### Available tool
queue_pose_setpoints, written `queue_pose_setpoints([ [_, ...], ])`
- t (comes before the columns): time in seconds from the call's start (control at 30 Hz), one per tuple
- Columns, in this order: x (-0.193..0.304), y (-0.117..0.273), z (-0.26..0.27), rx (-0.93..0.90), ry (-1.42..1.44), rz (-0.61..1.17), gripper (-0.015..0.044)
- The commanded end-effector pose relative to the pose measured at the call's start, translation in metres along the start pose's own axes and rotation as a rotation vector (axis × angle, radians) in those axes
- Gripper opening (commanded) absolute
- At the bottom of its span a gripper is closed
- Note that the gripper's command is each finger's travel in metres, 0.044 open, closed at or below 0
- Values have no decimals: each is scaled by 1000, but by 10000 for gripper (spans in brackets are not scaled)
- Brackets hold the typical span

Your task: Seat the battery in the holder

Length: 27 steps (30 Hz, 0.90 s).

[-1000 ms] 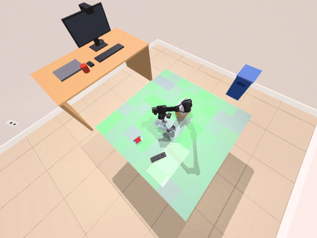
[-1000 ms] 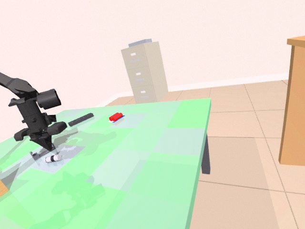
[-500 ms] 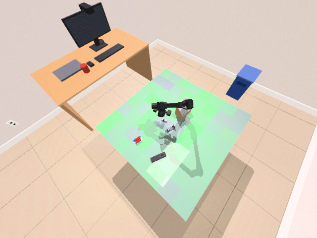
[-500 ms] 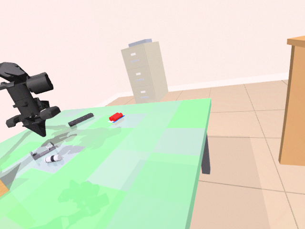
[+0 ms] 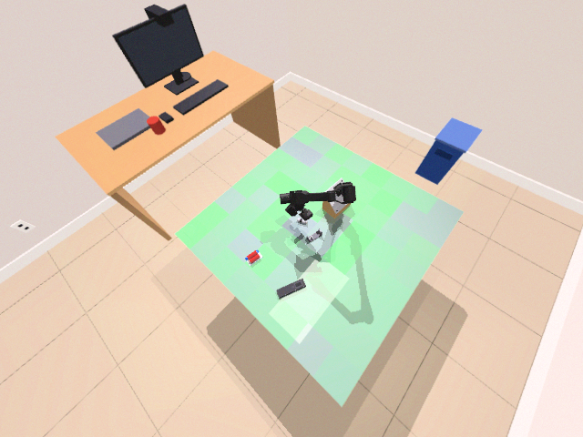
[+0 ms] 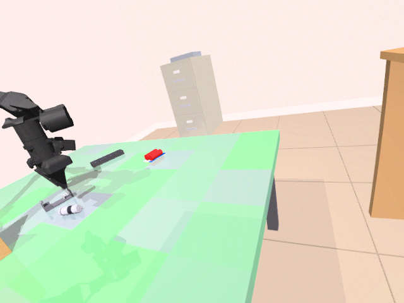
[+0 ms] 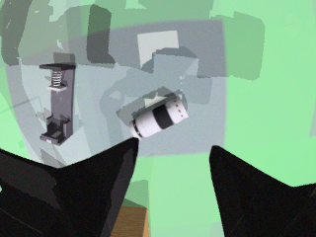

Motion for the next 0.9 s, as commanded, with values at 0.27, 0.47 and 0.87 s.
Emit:
queue_pose_setpoints([
  [0.27,14,-41,10,-7,-990,8,246],
  [0.47,14,-41,10,-7,-990,8,246],
  [0.87,14,-45,10,-6,-990,8,246],
])
Point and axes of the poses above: the point midway between the two fingers, 35 mm back from their tips, its own y axis back along the fingers, its own z axis across the jaws, x = y × z, the point moved 2 cm from there along y, back along the fingers, and after that the axes turned 15 degrees about -y, right-handed, at the moved point
